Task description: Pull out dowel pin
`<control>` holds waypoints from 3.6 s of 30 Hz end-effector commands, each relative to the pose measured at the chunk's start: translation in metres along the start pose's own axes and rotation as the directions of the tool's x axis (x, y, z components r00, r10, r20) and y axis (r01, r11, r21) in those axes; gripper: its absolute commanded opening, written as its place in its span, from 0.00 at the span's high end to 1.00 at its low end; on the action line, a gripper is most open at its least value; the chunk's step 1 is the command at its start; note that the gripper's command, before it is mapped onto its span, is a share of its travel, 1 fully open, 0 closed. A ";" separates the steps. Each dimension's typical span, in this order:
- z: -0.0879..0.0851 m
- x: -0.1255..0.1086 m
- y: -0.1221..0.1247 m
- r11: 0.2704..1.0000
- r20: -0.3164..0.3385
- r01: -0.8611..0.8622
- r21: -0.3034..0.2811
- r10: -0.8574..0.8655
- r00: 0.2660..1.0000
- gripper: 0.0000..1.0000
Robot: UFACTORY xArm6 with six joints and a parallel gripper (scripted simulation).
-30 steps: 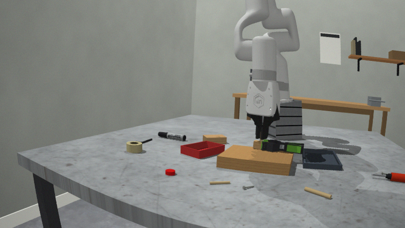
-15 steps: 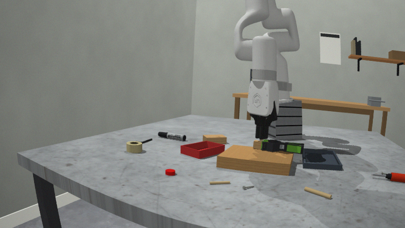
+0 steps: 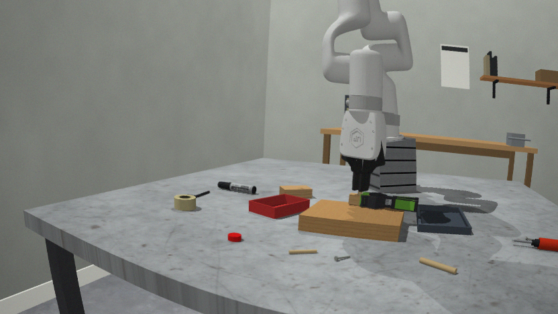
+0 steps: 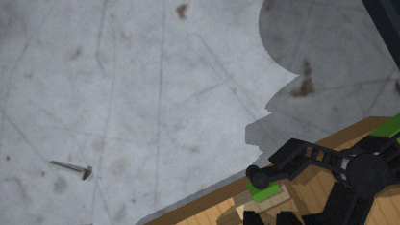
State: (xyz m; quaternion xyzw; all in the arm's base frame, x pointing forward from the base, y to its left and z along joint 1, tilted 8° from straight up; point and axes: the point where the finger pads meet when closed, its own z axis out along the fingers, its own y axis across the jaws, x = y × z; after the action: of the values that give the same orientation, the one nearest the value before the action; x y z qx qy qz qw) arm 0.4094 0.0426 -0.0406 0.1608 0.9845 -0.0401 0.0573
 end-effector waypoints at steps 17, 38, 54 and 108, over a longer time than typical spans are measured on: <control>-0.001 -0.001 0.001 0.925 0.000 0.379 -0.005 -0.379 0.925 1.00; -0.002 -0.001 0.001 0.704 0.002 0.710 -0.005 -0.710 0.705 1.00; -0.002 -0.001 0.001 0.468 0.003 0.884 -0.004 -0.884 0.468 1.00; -0.004 -0.001 0.001 0.977 -0.001 0.212 -0.005 -0.212 0.977 1.00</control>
State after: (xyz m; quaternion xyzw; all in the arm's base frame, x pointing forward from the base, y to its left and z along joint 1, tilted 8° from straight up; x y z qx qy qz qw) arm 0.4094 0.0428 -0.0378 0.0141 0.9981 -0.0401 0.0453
